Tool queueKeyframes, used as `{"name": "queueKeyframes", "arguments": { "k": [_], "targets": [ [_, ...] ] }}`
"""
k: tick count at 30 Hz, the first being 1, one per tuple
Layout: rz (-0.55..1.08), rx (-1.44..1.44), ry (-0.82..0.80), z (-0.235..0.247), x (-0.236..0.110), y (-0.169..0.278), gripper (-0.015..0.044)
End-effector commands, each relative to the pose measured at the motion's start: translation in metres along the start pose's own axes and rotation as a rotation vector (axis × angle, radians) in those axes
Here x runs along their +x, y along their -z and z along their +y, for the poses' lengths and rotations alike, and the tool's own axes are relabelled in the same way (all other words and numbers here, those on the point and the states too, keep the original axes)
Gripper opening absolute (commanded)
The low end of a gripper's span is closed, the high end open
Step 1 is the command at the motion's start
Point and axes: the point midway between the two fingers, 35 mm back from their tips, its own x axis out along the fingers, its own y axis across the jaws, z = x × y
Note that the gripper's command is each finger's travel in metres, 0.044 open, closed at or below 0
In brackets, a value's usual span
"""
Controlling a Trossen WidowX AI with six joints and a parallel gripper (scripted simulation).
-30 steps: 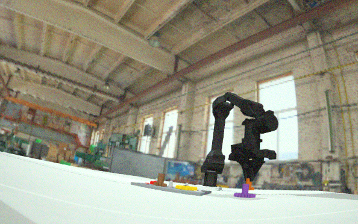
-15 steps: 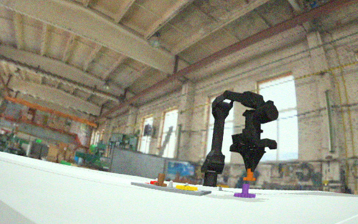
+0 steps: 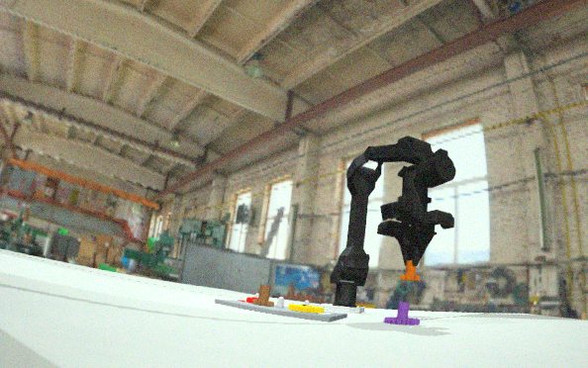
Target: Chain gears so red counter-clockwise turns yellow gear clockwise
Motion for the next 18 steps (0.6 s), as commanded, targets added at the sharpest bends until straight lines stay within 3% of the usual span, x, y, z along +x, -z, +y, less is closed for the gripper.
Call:
{"name": "queueKeyframes", "arguments": {
  "k": [1,18],
  "targets": [
    [0.0,-0.005,-0.013,0.0,-0.011,0.0,0.0],
    [0.0,-0.005,-0.012,-0.009,-0.049,0.0,0.0]
  ]
}}
